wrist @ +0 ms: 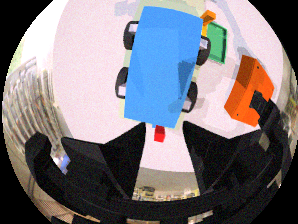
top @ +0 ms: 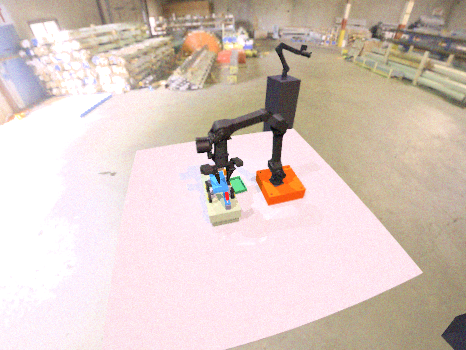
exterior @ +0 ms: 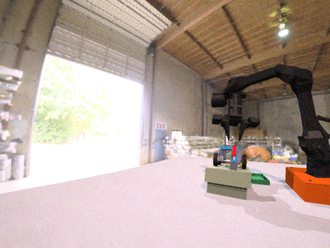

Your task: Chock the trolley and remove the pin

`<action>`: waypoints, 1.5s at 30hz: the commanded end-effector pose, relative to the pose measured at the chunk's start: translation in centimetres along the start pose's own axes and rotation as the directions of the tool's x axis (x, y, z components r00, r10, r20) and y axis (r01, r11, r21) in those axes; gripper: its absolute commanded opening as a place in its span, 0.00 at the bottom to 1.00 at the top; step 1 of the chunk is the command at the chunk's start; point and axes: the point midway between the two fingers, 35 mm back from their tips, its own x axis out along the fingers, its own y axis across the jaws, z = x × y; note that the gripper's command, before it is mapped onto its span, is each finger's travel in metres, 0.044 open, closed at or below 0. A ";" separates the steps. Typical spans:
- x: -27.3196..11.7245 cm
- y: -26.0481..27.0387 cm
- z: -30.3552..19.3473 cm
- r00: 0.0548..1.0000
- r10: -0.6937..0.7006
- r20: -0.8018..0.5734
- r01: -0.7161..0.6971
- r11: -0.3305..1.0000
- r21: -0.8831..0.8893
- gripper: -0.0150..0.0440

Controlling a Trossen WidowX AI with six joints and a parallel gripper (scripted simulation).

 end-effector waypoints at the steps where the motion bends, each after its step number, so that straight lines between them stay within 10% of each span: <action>1: 0.0 0.4 -1.8 1.000 -0.004 -0.027 0.007 0.993 0.119 0.58; 45: 4.4 0.6 -3.7 0.998 -0.015 -0.053 0.027 0.969 0.245 0.58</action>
